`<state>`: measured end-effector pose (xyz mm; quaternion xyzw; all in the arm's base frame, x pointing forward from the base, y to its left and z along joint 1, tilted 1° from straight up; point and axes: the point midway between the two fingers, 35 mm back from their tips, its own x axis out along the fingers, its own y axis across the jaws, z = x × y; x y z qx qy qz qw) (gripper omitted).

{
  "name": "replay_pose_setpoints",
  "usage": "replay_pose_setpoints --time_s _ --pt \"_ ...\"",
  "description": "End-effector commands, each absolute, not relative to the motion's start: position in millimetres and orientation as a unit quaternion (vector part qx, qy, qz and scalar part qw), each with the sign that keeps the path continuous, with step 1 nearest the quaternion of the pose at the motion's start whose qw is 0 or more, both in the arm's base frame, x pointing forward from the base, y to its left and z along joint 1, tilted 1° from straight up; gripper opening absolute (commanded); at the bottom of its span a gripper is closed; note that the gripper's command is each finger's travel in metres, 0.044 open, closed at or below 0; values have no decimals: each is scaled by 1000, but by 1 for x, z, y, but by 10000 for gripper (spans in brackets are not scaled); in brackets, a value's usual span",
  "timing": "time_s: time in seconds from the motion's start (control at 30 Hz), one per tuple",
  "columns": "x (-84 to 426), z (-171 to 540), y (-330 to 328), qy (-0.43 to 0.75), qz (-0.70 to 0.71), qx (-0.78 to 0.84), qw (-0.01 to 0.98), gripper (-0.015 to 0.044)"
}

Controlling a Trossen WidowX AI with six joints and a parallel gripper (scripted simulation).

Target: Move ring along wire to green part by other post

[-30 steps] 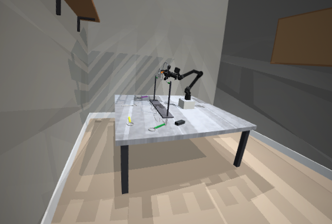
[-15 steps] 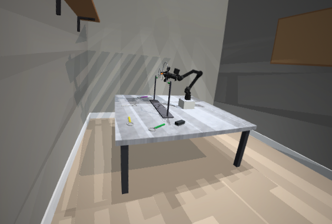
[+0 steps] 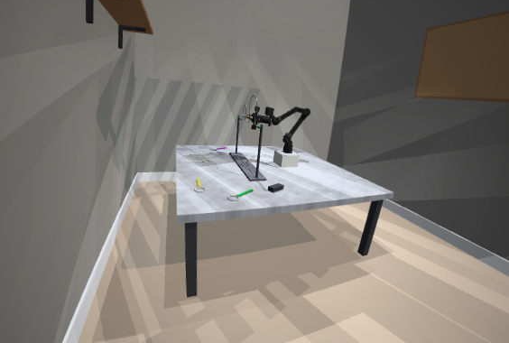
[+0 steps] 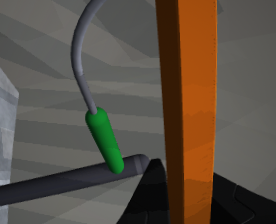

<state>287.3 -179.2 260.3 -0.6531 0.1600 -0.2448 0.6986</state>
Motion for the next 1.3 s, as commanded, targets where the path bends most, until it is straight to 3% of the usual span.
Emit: replay_pose_setpoints --time_s 0.0,1.27 --pt "287 244 -177 173 -235 -621 727 -150" --pt "290 136 -96 252 -123 -230 932 -150"
